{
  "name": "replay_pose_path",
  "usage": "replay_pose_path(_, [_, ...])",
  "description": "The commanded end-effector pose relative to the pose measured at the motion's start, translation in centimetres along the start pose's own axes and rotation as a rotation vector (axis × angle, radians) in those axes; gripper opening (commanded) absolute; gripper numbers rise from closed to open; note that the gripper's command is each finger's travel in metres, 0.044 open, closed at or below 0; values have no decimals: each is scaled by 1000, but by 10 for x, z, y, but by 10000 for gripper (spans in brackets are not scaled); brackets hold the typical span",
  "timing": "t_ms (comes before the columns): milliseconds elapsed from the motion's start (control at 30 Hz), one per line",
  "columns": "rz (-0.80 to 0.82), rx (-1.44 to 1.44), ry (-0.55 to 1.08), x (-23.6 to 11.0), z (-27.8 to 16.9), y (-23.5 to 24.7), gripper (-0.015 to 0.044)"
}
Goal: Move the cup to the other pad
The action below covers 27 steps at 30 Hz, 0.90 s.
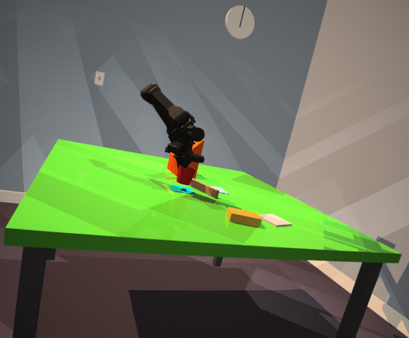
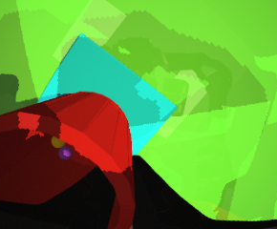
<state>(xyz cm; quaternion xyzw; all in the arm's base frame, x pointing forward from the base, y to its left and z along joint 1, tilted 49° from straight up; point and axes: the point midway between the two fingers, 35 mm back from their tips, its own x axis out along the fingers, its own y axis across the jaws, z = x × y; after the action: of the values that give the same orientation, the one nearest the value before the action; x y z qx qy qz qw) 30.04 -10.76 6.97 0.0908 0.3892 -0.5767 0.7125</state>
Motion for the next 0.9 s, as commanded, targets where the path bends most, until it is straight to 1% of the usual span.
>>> replay_pose_path(0, [-8,-3,0,8,0,-2,0])
replay_pose_path(400, [-9,-3,-2,23,1,-3,0])
replay_pose_path(867, [-3,0,-2,20,1,-2,0])
